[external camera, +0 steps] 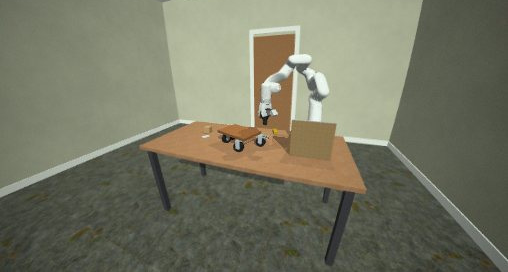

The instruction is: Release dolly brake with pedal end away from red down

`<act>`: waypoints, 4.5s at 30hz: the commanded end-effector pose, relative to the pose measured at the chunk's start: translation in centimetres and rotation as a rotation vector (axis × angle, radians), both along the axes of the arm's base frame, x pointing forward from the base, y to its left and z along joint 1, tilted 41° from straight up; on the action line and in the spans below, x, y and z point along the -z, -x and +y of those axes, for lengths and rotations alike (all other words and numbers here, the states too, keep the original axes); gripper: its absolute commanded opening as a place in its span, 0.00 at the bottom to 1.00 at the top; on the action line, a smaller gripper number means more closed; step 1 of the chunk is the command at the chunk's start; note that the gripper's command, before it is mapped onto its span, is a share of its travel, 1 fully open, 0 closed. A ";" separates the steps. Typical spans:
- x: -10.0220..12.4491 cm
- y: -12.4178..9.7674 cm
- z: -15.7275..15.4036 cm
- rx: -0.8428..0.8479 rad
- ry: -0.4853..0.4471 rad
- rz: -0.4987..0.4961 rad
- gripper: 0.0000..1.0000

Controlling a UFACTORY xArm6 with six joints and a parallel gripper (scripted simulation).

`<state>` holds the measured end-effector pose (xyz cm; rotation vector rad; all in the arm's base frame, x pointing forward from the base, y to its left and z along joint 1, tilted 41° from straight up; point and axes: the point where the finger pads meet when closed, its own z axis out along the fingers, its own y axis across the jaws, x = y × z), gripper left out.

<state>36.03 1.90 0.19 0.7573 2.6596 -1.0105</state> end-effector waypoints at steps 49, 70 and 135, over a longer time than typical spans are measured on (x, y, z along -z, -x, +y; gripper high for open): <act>1.7 -0.2 -1.4 -1.547 -0.039 1.372 0.00; 1.7 -0.2 -1.4 -1.547 -0.039 1.372 0.00; 6.9 0.1 -5.7 -1.546 -0.038 1.372 0.00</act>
